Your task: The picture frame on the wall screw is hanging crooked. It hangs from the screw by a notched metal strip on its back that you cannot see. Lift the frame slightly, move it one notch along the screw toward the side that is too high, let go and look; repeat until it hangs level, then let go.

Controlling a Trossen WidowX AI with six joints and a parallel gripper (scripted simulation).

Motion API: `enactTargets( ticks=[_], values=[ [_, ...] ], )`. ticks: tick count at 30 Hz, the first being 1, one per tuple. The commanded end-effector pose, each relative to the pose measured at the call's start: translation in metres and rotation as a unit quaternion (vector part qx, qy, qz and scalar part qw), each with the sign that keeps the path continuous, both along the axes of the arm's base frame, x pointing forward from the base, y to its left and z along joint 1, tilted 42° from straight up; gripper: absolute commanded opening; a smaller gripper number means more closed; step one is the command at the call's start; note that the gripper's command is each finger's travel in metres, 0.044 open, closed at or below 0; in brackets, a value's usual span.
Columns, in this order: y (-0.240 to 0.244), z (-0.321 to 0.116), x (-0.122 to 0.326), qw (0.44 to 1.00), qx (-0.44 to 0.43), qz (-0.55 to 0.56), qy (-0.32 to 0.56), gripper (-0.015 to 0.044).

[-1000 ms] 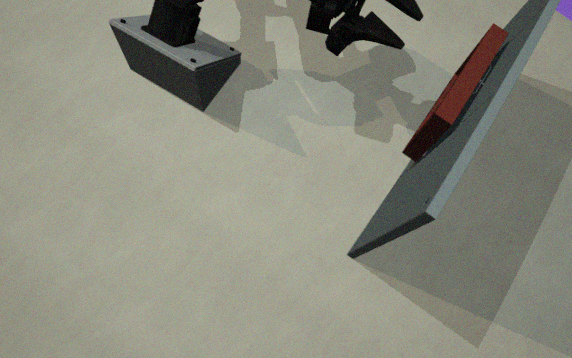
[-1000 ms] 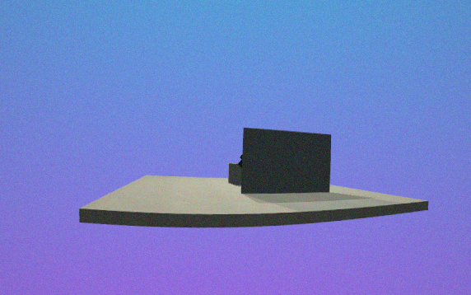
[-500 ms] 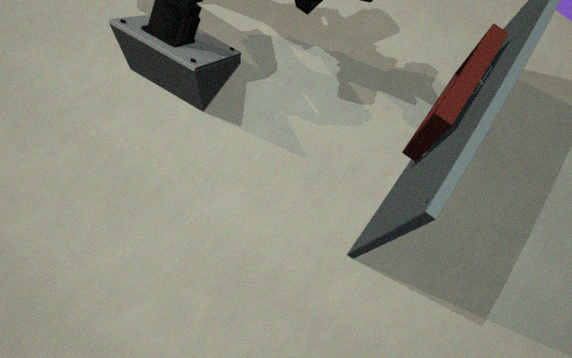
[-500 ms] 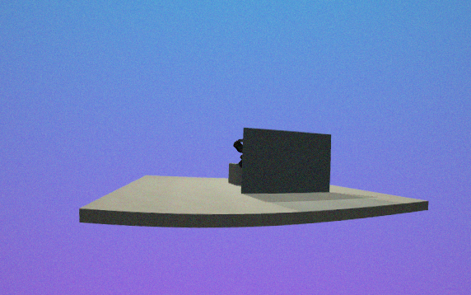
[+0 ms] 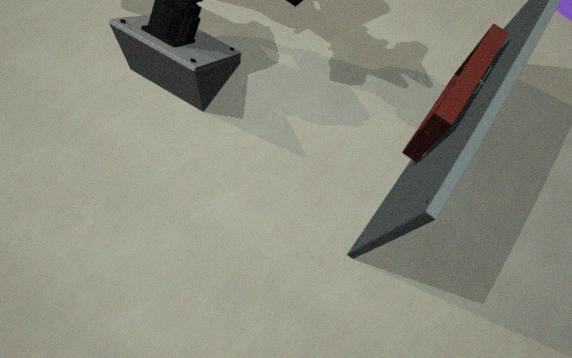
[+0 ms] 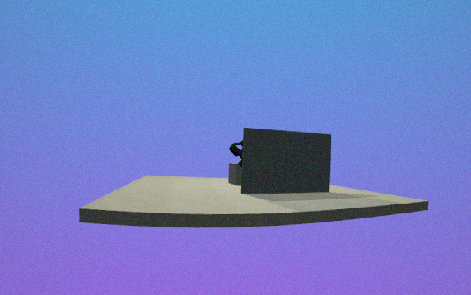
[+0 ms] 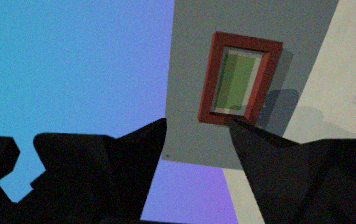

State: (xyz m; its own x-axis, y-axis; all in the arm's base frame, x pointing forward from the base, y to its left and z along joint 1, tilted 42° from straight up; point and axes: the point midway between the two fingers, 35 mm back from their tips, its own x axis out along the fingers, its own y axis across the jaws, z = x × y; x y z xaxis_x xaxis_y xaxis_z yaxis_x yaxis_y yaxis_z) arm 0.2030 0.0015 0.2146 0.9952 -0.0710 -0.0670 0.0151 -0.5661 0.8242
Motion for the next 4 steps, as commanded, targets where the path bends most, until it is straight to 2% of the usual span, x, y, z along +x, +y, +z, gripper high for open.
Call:
enactTargets(
  ticks=[1, 4],
  values=[
    [-0.0012, 0.0025, -0.0017, 1.000, 0.000, -0.003, -0.004, 0.0260],
    [-0.0012, 0.0025, -0.0017, 1.000, 0.000, -0.003, -0.004, 0.0260]
  ],
)
